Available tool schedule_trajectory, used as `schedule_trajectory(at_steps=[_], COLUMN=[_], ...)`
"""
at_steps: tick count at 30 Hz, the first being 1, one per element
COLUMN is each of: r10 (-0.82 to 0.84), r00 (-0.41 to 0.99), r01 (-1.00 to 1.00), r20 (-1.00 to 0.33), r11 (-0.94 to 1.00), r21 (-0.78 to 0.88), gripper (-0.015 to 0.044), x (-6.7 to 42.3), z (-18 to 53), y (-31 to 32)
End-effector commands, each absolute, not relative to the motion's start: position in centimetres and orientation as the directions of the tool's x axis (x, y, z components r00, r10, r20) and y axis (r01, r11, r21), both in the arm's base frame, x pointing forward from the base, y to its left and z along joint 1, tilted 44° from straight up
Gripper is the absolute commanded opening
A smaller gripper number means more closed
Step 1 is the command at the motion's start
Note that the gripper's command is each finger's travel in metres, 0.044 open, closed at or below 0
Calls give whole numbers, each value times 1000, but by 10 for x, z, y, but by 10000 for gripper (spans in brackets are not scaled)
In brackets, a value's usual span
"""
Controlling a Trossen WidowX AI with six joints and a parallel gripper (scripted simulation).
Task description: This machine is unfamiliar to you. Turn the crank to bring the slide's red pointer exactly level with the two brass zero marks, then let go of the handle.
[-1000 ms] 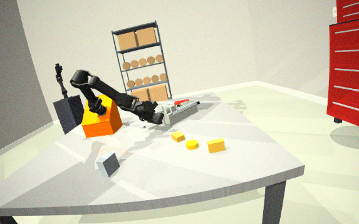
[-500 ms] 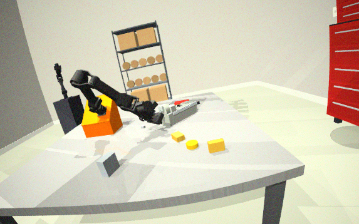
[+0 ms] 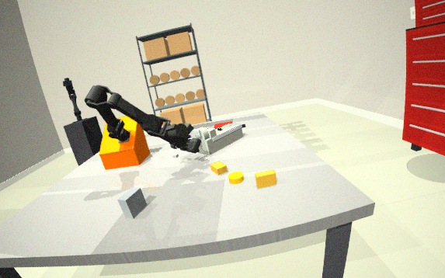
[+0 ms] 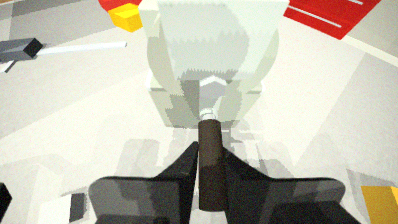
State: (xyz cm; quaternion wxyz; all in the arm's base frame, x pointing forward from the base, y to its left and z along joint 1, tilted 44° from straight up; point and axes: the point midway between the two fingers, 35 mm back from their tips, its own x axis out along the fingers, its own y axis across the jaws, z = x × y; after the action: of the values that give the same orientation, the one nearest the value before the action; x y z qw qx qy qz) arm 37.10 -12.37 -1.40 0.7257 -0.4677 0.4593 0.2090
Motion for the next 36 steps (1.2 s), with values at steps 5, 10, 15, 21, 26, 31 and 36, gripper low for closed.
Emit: schedule_trajectory(at_steps=[5, 10, 15, 21, 26, 31, 36], r10=[-126, -126, -126, -125, -124, -118, -113], r00=[490, 490, 491, 493, 492, 488, 485], r01=[-733, -733, -733, -732, -732, -737, -740], r20=[-862, -862, -862, -861, -862, -865, -867], r11=[475, 475, 475, 476, 476, 476, 475], r21=[-486, -486, -486, -488, -487, -480, -476], gripper=[263, 394, 440, 440, 440, 440, 440], x=[371, 371, 372, 372, 373, 378, 375], z=[-14, -14, -8, 16, 26, 56, 89], y=[-124, -124, -118, -94, -84, -52, -18])
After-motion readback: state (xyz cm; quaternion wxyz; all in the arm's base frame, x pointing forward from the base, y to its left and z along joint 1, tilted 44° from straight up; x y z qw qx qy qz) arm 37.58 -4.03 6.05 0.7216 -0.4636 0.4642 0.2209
